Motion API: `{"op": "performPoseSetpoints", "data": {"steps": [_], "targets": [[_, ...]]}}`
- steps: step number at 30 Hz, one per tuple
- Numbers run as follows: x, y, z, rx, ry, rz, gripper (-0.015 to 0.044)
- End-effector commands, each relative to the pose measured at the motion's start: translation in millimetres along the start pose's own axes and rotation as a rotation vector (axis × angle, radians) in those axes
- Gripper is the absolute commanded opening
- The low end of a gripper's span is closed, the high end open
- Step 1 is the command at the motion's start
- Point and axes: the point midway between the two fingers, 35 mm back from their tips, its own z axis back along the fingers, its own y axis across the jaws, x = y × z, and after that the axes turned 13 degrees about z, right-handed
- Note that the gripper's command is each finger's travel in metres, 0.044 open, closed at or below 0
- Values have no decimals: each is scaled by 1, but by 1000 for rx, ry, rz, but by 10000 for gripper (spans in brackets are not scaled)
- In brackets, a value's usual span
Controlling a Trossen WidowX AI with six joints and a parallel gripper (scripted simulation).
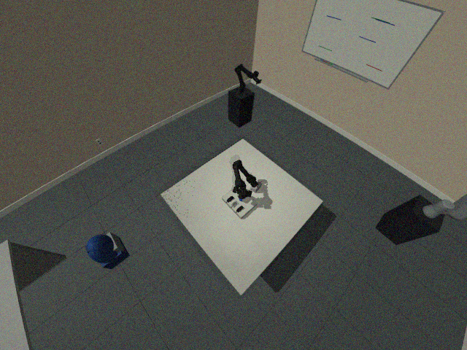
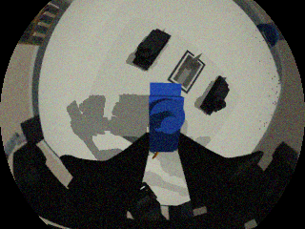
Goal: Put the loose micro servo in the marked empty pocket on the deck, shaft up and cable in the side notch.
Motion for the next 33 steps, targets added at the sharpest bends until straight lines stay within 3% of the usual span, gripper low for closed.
{"op": "performPoseSetpoints", "data": {"steps": [1, 33], "targets": [[1, 1, 2, 1, -7, 158, 0], [1, 1, 2, -3, -7, 1266, 0]]}}
